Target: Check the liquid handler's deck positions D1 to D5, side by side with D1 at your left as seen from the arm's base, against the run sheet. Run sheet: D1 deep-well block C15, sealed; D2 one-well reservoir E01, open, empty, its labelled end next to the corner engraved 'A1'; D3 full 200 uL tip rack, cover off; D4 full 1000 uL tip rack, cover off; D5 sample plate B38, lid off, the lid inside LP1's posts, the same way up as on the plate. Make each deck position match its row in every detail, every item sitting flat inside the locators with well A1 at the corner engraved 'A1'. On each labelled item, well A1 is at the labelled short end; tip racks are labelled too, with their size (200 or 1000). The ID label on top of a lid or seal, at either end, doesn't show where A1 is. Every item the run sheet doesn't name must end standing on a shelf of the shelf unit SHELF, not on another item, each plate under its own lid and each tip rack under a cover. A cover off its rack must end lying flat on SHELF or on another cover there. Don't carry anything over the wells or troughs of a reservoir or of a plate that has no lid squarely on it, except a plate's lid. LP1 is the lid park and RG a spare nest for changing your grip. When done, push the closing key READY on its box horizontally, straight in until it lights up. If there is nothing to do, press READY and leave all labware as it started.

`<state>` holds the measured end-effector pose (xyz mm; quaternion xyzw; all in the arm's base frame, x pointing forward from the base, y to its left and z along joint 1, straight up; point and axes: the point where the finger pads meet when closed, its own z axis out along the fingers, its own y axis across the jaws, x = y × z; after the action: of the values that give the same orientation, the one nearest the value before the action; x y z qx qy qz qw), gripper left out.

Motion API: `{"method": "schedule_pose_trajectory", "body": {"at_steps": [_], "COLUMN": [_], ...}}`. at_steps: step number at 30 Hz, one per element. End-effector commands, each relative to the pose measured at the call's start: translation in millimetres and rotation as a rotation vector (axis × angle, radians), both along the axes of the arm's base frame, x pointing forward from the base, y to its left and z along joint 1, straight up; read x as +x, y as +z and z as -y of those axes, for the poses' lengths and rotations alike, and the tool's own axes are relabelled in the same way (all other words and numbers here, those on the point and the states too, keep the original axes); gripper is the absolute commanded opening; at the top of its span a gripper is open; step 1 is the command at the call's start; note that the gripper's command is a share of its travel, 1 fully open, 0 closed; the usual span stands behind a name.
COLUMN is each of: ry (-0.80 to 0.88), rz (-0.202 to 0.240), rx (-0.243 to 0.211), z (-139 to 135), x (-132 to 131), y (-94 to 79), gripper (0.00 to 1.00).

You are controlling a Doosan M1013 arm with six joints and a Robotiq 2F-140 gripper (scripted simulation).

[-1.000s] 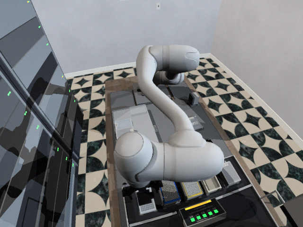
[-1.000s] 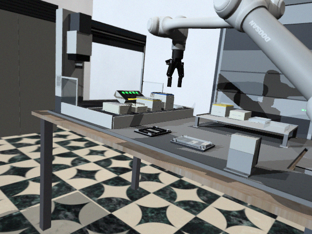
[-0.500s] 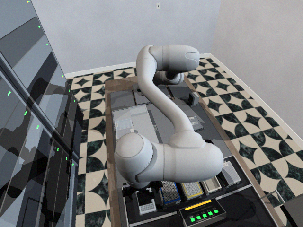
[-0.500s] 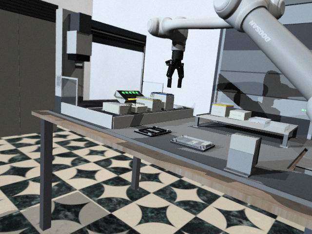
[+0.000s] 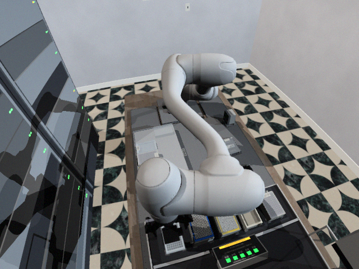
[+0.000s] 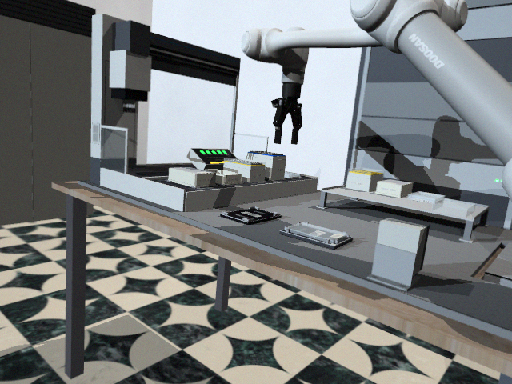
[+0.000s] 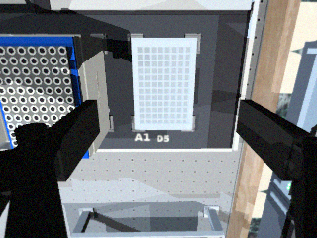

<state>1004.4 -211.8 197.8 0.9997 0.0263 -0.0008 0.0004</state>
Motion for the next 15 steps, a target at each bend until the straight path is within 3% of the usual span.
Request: {"method": "schedule_pose_trajectory", "body": {"at_steps": [1,15], "ry": [0.000,0.000], "rz": [0.002,0.002], "rx": [0.000,0.000], "z": [0,-50], "x": [0,-2], "y": [1.6,1.5], "gripper": [0.79,0.79]}}
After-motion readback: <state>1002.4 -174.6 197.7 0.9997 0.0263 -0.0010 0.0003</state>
